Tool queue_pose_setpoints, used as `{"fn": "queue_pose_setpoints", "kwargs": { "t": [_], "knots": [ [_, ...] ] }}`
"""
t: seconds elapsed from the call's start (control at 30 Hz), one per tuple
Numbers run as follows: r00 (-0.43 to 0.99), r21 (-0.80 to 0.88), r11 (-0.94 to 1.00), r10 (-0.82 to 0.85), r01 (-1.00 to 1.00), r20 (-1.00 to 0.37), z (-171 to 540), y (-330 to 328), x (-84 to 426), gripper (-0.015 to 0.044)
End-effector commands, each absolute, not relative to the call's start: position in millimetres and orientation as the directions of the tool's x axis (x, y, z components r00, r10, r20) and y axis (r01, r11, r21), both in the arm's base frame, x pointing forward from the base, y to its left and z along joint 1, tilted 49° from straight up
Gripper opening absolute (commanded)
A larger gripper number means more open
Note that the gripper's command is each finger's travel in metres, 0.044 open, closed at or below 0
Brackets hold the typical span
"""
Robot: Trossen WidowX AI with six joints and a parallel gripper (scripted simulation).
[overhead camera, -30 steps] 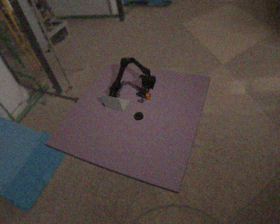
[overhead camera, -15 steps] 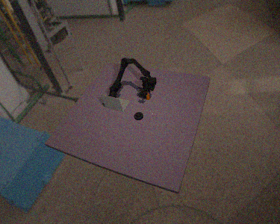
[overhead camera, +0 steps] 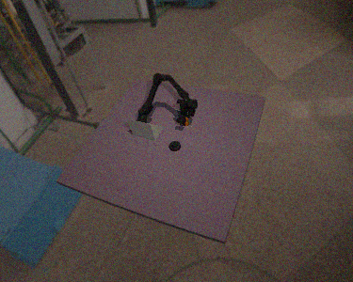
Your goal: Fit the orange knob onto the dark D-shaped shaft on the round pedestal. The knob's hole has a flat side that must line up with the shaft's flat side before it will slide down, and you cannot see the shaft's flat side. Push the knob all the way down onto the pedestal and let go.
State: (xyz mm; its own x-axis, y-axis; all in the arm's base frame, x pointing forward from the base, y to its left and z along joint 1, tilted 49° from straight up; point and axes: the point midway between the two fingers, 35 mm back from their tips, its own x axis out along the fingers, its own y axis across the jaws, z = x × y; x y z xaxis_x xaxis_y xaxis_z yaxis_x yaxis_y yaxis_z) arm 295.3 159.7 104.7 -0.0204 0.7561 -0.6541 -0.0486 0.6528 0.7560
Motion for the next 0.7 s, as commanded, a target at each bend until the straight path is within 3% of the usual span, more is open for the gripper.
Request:
{"fn": "queue_pose_setpoints", "kwargs": {
  "t": [0.0, 0.4, 0.67],
  "knots": [
    [-0.017, 0.753, 0.656, 0.754, -0.044, -0.657, 100.4, 162.8, 295.5, 0.044],
    [-0.017, 0.756, 0.653, 0.756, -0.044, -0.654, 90.3, 175.8, 293.6, 0.044],
    [-0.017, 0.756, 0.653, 0.756, -0.044, -0.654, 90.3, 175.8, 293.6, 0.023]
  ]
}}
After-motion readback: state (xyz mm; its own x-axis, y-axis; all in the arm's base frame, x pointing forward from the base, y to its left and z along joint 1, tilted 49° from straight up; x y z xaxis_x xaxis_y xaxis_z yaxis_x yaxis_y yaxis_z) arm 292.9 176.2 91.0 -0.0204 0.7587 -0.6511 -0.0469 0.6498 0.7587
